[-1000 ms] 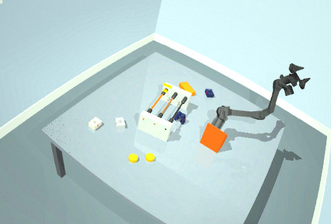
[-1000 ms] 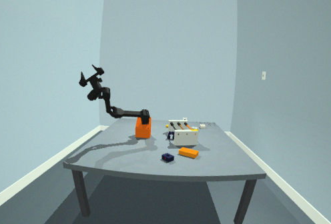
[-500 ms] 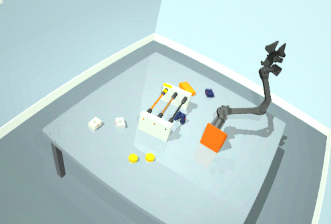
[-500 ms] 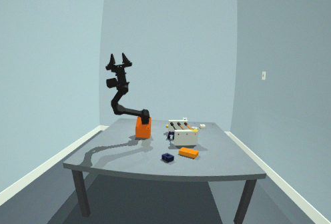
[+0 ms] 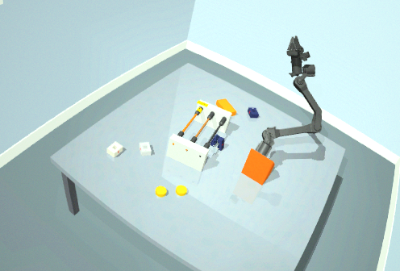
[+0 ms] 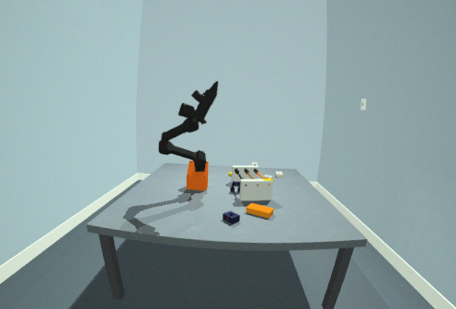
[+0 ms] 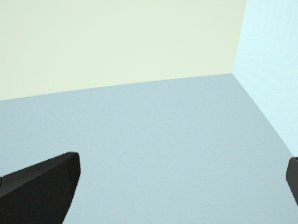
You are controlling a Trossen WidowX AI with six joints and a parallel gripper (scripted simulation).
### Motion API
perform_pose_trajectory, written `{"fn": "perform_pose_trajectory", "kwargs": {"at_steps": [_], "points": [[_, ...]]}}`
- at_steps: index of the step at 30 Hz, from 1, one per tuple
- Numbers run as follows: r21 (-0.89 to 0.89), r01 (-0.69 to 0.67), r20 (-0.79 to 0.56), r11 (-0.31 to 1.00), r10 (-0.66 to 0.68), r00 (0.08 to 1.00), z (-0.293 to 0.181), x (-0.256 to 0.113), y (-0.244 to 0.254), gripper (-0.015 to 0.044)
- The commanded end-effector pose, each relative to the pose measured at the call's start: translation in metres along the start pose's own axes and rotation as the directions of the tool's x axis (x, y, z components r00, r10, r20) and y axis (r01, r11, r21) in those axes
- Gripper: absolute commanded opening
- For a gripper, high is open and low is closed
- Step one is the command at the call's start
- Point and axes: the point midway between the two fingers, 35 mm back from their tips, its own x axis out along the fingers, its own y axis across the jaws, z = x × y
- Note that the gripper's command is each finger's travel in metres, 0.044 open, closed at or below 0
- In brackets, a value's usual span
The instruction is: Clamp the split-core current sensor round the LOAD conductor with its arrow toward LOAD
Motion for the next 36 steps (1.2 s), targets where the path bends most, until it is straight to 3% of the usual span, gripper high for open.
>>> {"fn": "perform_pose_trajectory", "kwargs": {"at_steps": [1,9,17,28,30,36], "points": [[0.147,0.04,-0.213,0.988,-0.008,0.977,-0.075,-0.008,0.018,0.044],[0.308,0.2,-0.552,0.93,0.004,0.834,-0.191,-0.053,0.055,0.044],[0.321,0.414,-0.82,0.852,0.03,0.572,-0.285,-0.133,0.095,0.044],[0.308,0.441,-0.848,0.843,0.033,0.529,-0.295,-0.143,0.099,0.044],[0.266,0.475,-0.896,0.838,0.034,0.443,-0.312,-0.148,0.101,0.044],[0.014,0.517,-1.0,0.856,0.009,0.013,-0.38,-0.184,0.112,0.044]]}}
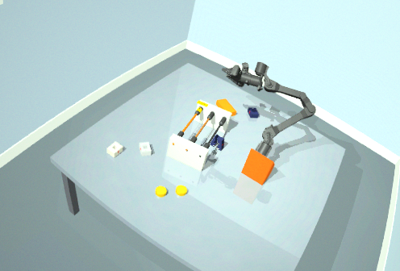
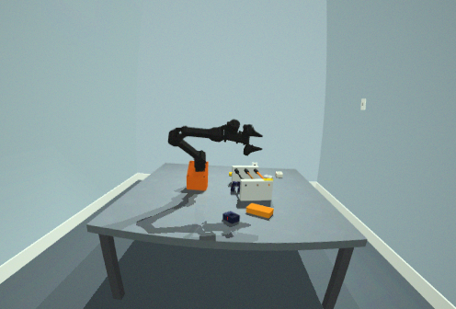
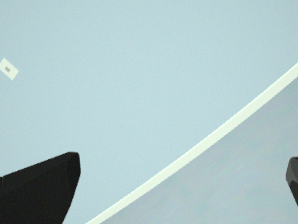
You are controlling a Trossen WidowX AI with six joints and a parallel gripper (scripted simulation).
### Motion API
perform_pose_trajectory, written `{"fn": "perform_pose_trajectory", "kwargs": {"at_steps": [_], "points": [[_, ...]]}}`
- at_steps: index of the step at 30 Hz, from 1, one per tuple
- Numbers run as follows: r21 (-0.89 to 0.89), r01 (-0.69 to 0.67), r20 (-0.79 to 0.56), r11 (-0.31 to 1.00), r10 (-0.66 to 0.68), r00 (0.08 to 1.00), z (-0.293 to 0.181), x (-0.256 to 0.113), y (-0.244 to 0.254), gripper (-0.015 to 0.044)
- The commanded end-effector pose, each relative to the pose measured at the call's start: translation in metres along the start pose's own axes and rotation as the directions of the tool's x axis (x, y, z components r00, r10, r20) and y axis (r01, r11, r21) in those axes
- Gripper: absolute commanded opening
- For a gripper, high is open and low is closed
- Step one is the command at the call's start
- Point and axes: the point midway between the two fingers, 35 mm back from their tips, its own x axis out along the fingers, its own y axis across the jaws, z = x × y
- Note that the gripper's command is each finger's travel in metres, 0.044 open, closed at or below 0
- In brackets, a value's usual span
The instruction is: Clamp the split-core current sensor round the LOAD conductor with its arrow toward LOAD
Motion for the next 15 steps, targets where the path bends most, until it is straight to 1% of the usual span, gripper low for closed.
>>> {"fn": "perform_pose_trajectory", "kwargs": {"at_steps": [1,4,7,9,12,13,15], "points": [[-0.062,0.187,-0.257,0.98,-0.197,0.946,-0.041,0.036,-0.014,0.044],[-0.165,0.294,-0.386,0.941,-0.336,0.859,-0.066,0.052,-0.024,0.044],[-0.303,0.37,-0.468,0.878,-0.476,0.745,-0.088,0.062,-0.033,0.044],[-0.407,0.399,-0.493,0.822,-0.565,0.662,-0.1,0.068,-0.039,0.044],[-0.558,0.408,-0.486,0.723,-0.683,0.545,-0.114,0.074,-0.045,0.044],[-0.584,0.406,-0.48,0.703,-0.702,0.526,-0.116,0.075,-0.046,0.044],[-0.592,0.405,-0.478,0.697,-0.708,0.519,-0.117,0.076,-0.046,0.044]]}}
